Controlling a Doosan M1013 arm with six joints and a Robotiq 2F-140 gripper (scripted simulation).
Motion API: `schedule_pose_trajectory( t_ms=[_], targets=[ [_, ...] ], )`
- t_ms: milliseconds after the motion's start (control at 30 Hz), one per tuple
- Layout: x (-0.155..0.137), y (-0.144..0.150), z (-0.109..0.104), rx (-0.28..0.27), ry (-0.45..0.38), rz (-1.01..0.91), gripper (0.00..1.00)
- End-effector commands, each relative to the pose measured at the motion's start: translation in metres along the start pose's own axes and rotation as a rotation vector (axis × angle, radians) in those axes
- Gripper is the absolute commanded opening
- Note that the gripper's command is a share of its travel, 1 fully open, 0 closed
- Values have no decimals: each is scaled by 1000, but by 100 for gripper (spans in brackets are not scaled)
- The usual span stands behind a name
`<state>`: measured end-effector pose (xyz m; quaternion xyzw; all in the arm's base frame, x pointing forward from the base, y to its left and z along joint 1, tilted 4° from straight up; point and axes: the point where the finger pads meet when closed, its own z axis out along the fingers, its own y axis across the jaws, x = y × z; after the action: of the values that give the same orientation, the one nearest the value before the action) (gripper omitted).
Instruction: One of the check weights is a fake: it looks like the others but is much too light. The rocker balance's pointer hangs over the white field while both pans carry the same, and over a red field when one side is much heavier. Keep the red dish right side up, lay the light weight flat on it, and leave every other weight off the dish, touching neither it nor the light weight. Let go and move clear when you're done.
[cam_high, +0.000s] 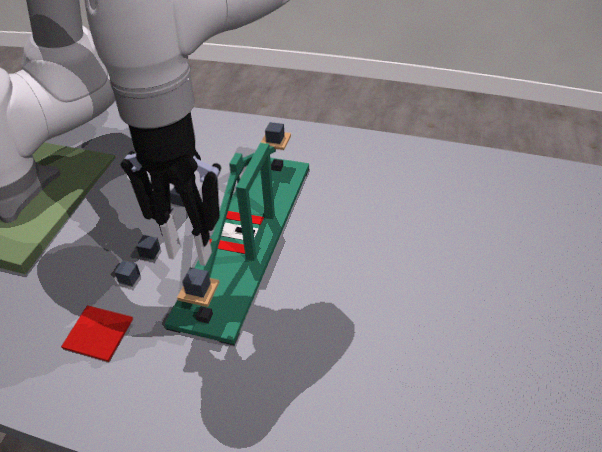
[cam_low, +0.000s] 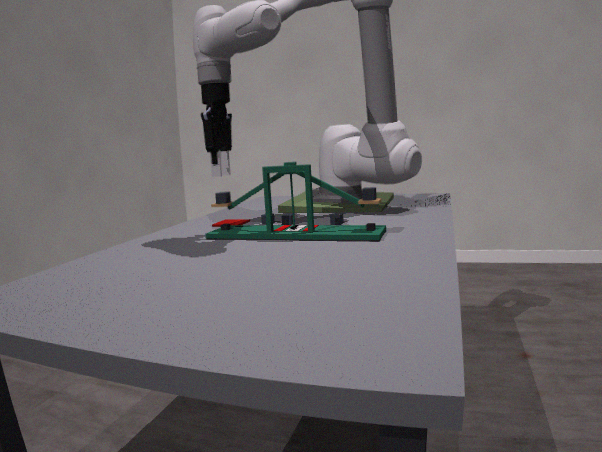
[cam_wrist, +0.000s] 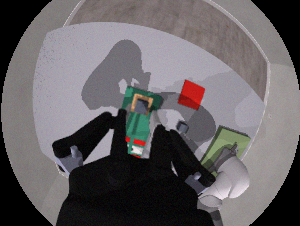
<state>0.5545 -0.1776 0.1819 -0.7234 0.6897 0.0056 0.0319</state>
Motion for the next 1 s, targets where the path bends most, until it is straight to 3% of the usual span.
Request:
schedule_pose_trajectory(
  t_ms=[0,967],
  targets=[
    [0,0,6,0,0,0,35],
    [0,0,36,0,0,0,35]
  ],
)
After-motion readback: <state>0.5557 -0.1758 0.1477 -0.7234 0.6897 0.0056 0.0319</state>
